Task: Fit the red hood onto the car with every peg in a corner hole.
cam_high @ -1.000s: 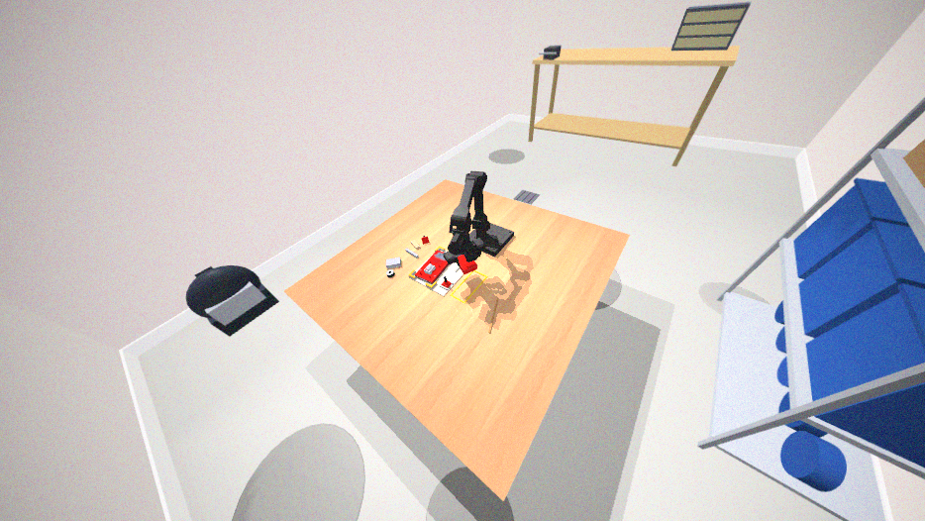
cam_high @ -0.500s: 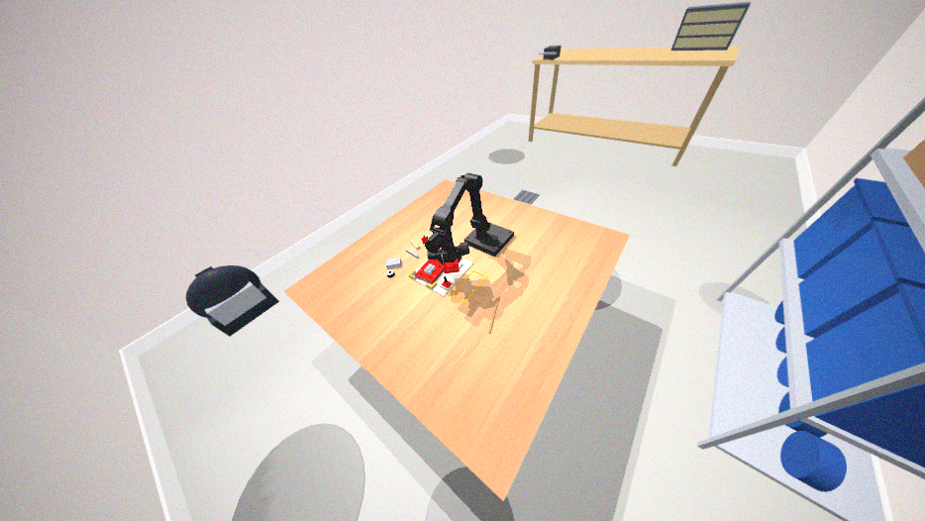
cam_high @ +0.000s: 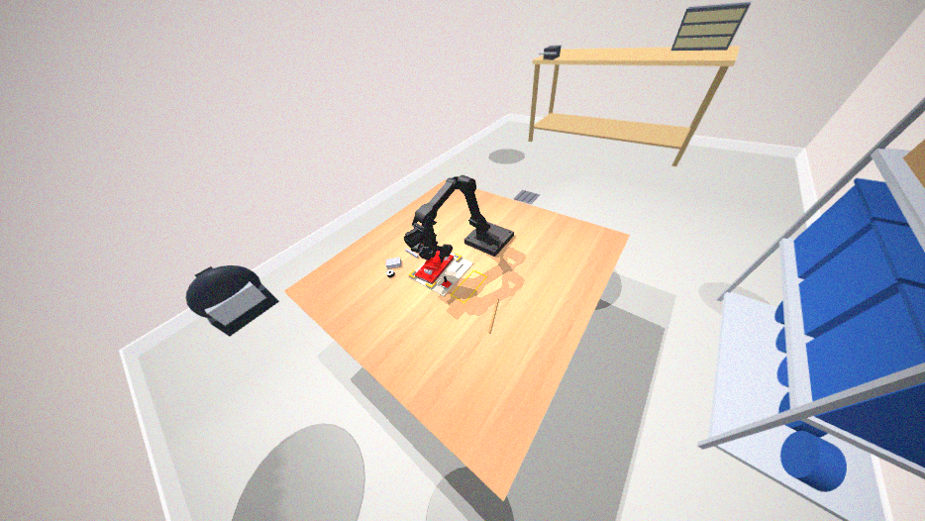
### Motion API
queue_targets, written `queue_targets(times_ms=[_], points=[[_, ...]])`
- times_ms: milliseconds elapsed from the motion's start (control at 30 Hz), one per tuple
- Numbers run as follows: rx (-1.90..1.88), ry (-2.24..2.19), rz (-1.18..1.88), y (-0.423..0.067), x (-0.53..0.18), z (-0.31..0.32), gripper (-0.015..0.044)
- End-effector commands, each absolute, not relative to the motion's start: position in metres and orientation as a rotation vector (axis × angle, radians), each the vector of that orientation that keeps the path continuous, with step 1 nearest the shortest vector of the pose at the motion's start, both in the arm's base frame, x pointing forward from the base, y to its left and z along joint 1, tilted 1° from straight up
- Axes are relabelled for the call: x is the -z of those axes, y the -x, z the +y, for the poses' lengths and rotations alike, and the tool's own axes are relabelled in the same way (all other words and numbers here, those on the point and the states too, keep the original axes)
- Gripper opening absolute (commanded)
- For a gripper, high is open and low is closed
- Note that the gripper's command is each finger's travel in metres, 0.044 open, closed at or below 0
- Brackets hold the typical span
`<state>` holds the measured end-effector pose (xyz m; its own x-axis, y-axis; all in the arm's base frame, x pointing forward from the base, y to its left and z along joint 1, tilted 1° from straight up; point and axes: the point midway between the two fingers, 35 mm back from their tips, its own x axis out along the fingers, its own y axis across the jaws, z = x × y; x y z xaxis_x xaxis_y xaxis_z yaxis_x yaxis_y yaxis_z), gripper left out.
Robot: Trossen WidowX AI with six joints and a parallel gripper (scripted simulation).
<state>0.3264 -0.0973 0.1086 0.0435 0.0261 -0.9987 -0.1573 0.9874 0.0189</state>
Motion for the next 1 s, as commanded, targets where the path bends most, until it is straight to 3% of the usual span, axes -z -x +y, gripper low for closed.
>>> queue_targets(times_ms=[0, 200, 967], points=[[-0.067, 0.033, 1.509, -0.329, -0.112, -0.117, 0.0], [0.027, -0.058, 1.503, -0.325, -0.112, -0.142, 0.0], [0.029, -0.061, 1.503, -0.326, -0.062, -0.14, 0.0]])
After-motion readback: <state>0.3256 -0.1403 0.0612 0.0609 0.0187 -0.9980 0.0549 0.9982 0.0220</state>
